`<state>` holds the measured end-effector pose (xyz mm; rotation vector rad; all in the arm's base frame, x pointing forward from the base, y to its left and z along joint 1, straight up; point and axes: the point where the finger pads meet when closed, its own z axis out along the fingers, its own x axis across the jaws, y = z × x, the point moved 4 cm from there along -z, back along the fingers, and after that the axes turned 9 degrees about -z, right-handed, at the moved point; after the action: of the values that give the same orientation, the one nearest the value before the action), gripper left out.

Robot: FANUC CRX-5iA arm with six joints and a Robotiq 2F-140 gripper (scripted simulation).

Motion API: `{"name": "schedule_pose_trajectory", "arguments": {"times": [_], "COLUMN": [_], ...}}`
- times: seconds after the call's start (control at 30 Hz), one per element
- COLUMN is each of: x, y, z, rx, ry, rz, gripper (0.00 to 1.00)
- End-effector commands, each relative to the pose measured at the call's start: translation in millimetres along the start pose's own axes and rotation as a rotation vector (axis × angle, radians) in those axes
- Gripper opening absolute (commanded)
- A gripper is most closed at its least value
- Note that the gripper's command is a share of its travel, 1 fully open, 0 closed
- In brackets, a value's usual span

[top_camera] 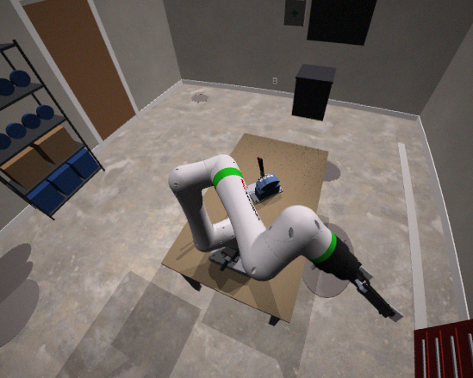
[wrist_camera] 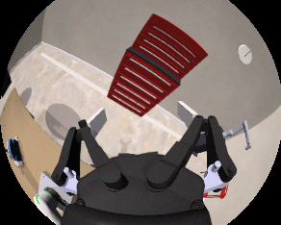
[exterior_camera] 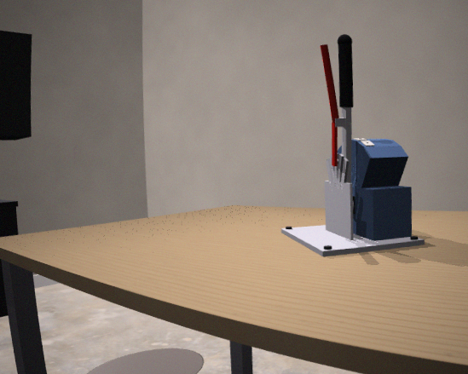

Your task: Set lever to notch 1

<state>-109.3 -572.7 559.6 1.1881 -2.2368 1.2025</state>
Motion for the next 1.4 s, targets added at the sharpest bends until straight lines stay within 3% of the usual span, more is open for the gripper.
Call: {"name": "schedule_pose_trajectory", "arguments": {"times": [0.0,0.03,0.1,0.2,0.3,0.4,0.47,0.57,0.67,0.7,0.73,0.77,0.83,0.93,1.0,1.03,1.1,1.13,1.17,1.23,1.27,1.37], "x": [-41,-51,-51,-94,-123,-156,-176,-210,-220,-252,-261,-272,-293,-327,-349,-361,-384,-395,-406,-406,-439,-468], "y": [-48,-57,-57,-97,-123,-146,-163,-184,-191,-211,-217,-220,-233,-247,-258,-261,-271,-273,-277,-277,-286,-293], "z": [19,21,21,30,34,33,35,30,30,25,25,20,18,5,0,-7,-13,-20,-24,-24,-39,-55], "rx": [0.039,0.049,0.049,0.075,0.081,0.084,0.084,0.075,0.075,0.065,0.065,0.052,0.052,0.014,0.014,-0.010,-0.010,-0.037,-0.037,-0.037,-0.067,-0.098], "ry": [-0.098,-0.131,-0.131,-0.248,-0.293,-0.387,-0.387,-0.486,-0.486,-0.536,-0.536,-0.585,-0.585,-0.678,-0.678,-0.721,-0.721,-0.761,-0.761,-0.761,-0.797,-0.829], "rz": [0.022,0.029,0.029,0.048,0.054,0.064,0.064,0.070,0.070,0.071,0.071,0.071,0.071,0.066,0.066,0.060,0.060,0.053,0.053,0.053,0.045,0.035], "gripper": [1.00,1.00,1.00,1.00,1.00,1.00,1.00,1.00,1.00,1.00,1.00,1.00,1.00,1.00,1.00,1.00,1.00,1.00,1.00,1.00,1.00,1.00]}}
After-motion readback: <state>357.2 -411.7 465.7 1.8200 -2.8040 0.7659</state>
